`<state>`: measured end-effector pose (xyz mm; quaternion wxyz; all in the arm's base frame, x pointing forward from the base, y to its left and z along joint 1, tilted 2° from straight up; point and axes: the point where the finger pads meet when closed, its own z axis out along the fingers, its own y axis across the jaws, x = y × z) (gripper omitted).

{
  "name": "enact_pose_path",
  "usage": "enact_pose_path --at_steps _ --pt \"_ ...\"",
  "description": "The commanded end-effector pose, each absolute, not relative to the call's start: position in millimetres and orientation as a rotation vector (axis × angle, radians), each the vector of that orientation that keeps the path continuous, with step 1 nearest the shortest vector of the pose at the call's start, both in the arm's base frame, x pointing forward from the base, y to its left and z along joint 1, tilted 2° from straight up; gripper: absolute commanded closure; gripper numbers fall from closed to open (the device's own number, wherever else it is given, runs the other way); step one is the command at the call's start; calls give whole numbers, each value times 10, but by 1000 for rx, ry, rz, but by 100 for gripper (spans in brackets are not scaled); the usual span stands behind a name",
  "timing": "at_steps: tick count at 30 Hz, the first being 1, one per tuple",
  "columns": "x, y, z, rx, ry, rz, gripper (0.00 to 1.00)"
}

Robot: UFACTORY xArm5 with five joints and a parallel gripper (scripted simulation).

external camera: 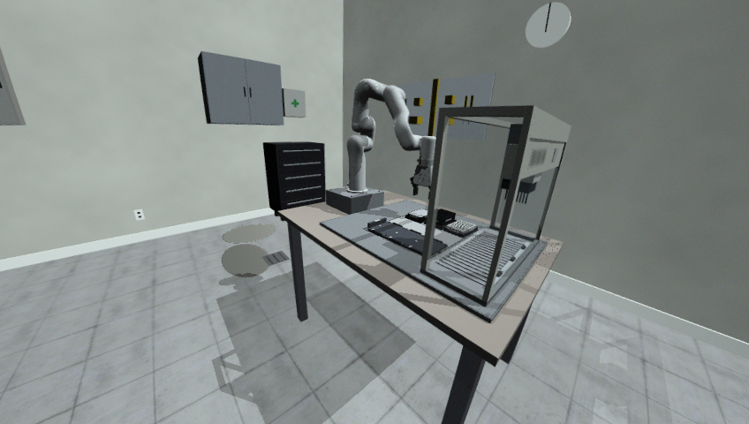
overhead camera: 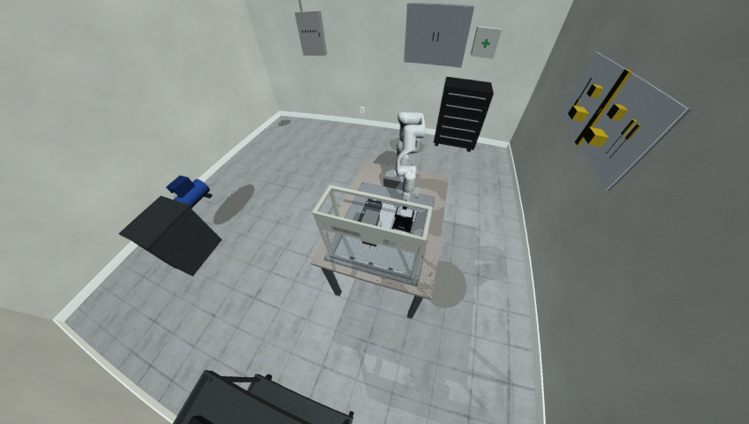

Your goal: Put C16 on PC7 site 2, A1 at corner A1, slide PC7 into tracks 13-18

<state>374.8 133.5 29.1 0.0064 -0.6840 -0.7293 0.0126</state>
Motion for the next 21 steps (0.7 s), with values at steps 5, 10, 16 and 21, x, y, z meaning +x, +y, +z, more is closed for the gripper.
enact_pose_path --at_steps 5,10,16,21 --pt "3760 1340 208 -2141 -2283 34 0" --pt "3758 1340 124 -2141 -2283 34 0" --pt "3755 1339 24 -2141 -2283 34 0" --pt "3754 1339 -26 -2141 -2283 34 0"
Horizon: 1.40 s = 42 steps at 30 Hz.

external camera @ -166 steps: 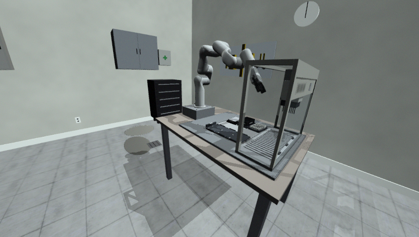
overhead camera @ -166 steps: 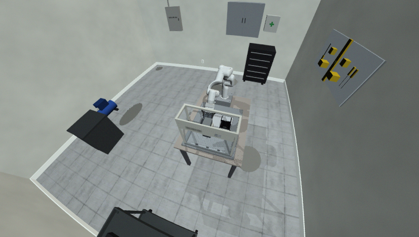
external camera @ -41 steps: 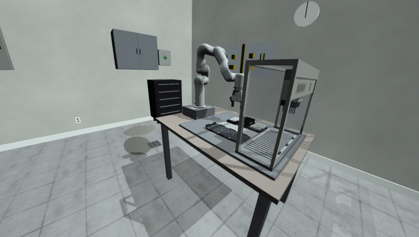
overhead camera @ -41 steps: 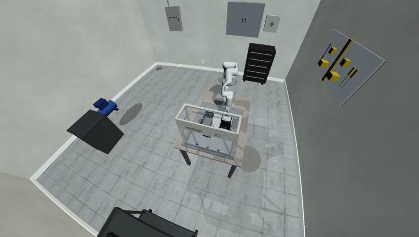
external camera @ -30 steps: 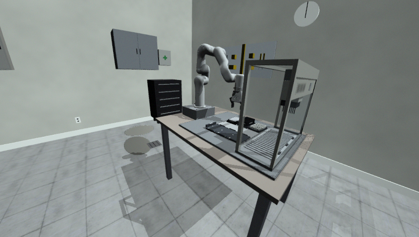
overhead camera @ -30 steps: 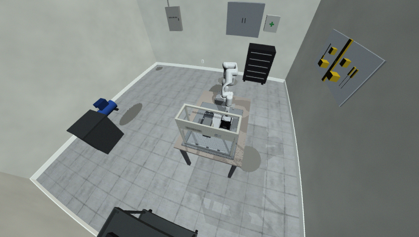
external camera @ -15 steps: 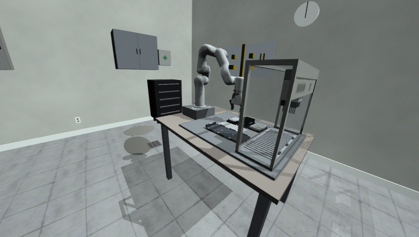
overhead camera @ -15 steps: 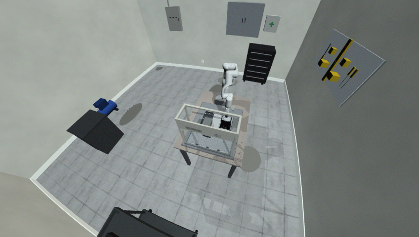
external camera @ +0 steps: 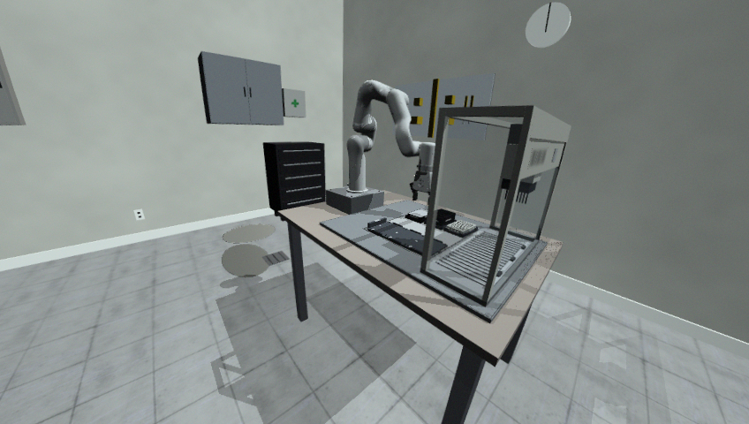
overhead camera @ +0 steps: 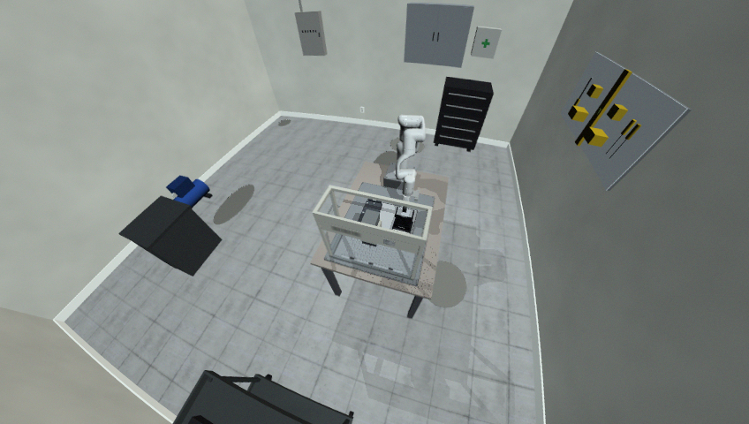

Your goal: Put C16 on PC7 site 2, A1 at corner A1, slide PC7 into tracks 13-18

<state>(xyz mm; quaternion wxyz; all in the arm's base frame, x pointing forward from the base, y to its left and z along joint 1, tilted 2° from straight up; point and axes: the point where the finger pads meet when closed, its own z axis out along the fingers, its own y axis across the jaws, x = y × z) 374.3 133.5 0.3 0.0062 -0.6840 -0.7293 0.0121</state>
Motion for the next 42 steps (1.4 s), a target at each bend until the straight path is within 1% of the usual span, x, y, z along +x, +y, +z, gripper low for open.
enact_pose_path --at_steps 1,25,42 --pt "3753 1339 -43 -2141 -2283 34 0" --pt "3743 1338 -410 -2141 -2283 34 0" --pt "3742 1338 -438 -2141 -2283 34 0"
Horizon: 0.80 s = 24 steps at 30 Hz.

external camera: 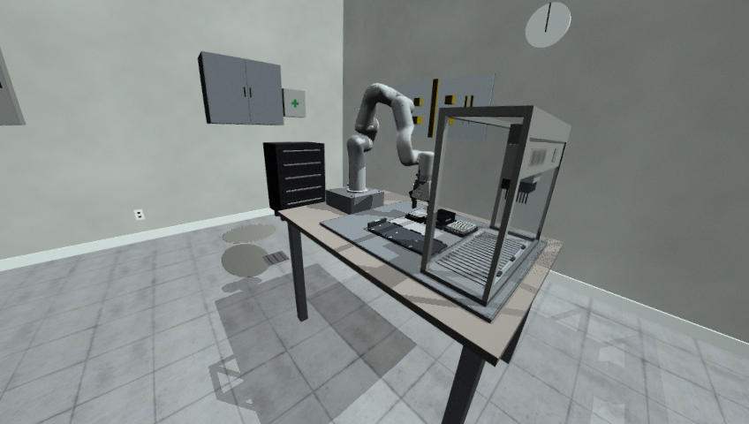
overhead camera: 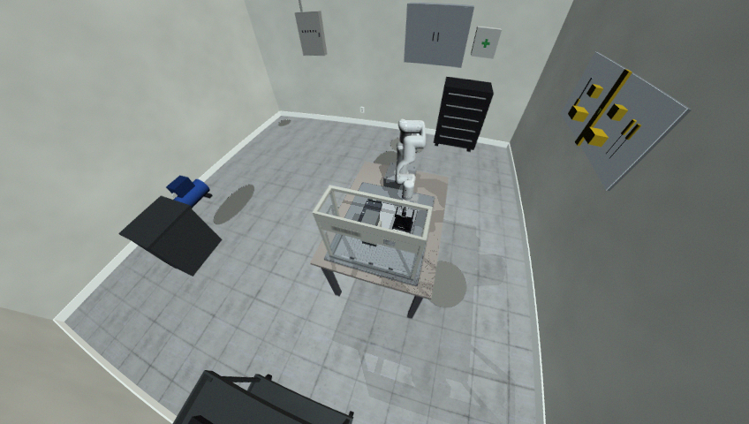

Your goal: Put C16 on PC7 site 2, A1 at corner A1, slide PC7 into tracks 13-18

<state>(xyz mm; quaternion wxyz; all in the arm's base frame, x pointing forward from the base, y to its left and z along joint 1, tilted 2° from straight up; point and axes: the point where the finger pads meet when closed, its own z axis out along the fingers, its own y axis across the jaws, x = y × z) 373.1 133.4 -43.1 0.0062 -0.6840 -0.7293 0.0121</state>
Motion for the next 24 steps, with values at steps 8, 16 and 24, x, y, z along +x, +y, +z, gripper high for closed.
enact_pose_path --at_steps 8,16,24 --pt "3741 1338 -478 -2141 -2283 34 0" --pt "3739 1338 -532 -2141 -2283 34 0" --pt "3738 1338 -572 -2141 -2283 34 0"
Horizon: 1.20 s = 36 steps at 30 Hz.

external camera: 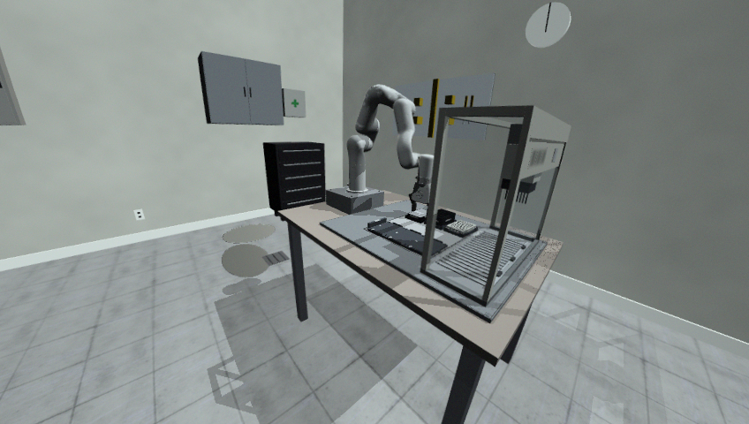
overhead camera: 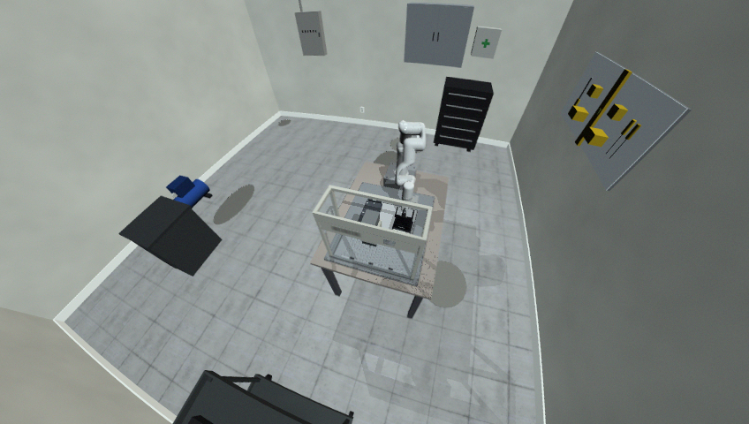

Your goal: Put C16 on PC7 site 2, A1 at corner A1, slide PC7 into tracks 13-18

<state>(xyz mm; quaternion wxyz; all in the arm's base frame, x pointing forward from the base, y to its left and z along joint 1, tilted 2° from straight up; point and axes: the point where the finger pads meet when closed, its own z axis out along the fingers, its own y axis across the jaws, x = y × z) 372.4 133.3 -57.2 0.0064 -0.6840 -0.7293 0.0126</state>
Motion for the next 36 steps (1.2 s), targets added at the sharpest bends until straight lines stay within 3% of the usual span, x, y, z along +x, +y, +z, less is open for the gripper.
enact_pose_path --at_steps 1,23,24,36 --pt "3738 1338 -578 -2141 -2283 34 0" --pt "3737 1338 -612 -2141 -2283 34 0" --pt "3737 1338 -605 -2141 -2283 34 100" --pt "3737 1338 -605 -2141 -2283 34 100"
